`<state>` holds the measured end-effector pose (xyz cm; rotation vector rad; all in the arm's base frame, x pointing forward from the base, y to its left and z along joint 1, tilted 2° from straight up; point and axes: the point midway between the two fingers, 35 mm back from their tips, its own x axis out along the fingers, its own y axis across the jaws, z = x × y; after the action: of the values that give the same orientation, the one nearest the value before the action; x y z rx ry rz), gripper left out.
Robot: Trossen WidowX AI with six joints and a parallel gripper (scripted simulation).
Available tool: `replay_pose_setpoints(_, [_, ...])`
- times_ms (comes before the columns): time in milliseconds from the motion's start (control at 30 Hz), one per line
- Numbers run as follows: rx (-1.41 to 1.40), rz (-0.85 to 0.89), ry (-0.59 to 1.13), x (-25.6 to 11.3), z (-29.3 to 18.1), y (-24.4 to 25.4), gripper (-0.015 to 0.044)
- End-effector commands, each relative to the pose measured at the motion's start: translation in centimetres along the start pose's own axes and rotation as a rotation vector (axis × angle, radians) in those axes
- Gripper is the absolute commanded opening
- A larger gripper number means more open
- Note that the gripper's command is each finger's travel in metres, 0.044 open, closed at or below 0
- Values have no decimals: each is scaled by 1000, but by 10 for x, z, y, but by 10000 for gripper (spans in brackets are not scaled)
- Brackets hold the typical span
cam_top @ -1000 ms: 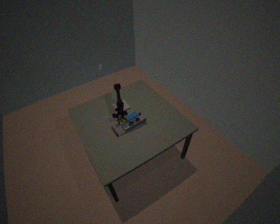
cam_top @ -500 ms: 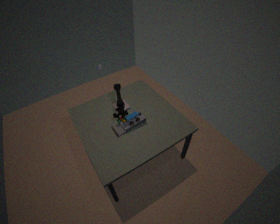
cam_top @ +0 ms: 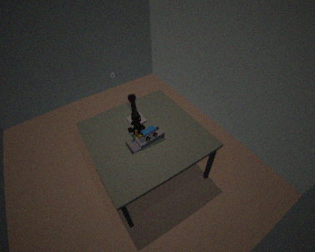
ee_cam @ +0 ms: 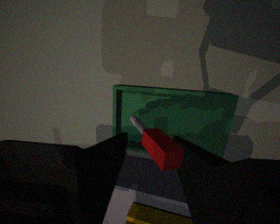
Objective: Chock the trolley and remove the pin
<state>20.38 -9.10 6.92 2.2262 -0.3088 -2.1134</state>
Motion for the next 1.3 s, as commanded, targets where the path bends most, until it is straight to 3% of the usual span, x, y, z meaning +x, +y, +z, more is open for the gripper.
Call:
replay_pose_setpoints(0, [3,4,-3,2,1,-2,190])
replay_pose_setpoints(1267, [3,3,-3,11,0,-23,190])
